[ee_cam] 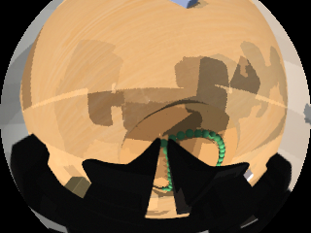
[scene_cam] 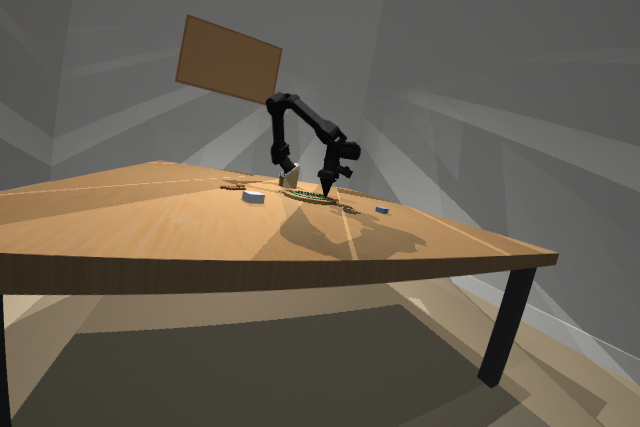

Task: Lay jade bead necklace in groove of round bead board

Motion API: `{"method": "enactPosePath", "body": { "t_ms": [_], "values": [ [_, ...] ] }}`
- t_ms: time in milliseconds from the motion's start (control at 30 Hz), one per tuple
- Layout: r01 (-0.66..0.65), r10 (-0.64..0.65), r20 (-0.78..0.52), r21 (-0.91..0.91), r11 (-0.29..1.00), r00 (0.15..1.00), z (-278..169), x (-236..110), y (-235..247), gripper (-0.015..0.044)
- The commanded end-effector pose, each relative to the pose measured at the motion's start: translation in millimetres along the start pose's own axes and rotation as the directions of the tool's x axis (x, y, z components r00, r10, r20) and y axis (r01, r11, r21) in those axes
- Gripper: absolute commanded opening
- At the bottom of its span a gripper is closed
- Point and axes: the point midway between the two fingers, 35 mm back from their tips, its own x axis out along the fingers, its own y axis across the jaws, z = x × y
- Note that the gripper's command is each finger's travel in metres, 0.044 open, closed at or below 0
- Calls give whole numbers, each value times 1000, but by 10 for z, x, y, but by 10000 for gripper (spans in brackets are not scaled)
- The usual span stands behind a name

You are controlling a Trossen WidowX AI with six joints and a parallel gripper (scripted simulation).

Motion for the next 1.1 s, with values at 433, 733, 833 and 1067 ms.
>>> {"method": "enactPosePath", "body": {
  "t_ms": [433,733,833,1067],
  "values": [
    [2,-2,-6,-4,1000,1000,-15,-40,-2,394],
    [2,-3,-9,-6,1000,1000,-9,-58,10,440],
    [2,-3,-9,-6,1000,1000,-9,-58,10,440],
    [2,-3,-9,-6,1000,1000,-9,-58,10,440]
  ]
}}
